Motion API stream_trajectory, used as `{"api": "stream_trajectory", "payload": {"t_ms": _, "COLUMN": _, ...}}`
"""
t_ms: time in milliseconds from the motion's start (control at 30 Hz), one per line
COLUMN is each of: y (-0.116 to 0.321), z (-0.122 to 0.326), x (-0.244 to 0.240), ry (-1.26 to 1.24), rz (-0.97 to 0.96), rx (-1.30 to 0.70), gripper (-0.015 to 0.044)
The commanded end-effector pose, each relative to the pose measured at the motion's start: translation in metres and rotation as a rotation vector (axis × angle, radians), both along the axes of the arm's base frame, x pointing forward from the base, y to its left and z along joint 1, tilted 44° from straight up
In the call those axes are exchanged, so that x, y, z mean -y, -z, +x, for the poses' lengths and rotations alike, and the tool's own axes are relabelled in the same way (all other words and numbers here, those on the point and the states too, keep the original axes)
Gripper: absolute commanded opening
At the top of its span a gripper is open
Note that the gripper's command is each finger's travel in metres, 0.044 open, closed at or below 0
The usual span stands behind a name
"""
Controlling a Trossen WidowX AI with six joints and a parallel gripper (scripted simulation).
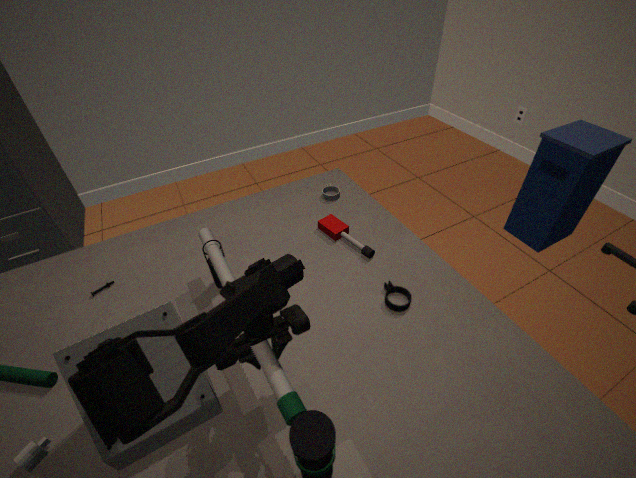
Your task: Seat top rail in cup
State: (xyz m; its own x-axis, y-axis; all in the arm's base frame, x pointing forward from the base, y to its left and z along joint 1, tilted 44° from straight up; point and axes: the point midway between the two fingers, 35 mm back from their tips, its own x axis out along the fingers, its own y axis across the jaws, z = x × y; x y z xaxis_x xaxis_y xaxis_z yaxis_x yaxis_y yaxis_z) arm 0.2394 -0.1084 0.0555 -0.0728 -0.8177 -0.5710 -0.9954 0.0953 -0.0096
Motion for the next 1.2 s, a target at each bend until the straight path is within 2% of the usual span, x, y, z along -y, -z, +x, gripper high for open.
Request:
{"api": "stream_trajectory", "payload": {"t_ms": 0, "y": -0.005, "z": 0.002, "x": 0.001, "ry": -0.007, "rz": -0.009, "rx": 0.011, "gripper": 0.0}}
{"api": "stream_trajectory", "payload": {"t_ms": 333, "y": -0.001, "z": 0.0, "x": 0.001, "ry": 0.0, "rz": 0.0, "rx": 0.0, "gripper": 0.0}}
{"api": "stream_trajectory", "payload": {"t_ms": 667, "y": -0.001, "z": 0.0, "x": 0.0, "ry": 0.0, "rz": 0.0, "rx": 0.0, "gripper": 0.0263}}
{"api": "stream_trajectory", "payload": {"t_ms": 900, "y": -0.001, "z": 0.003, "x": -0.02, "ry": -0.003, "rz": 0.009, "rx": 0.001, "gripper": 0.044}}
{"api": "stream_trajectory", "payload": {"t_ms": 1167, "y": -0.003, "z": 0.003, "x": -0.051, "ry": -0.001, "rz": 0.007, "rx": 0.0, "gripper": 0.044}}
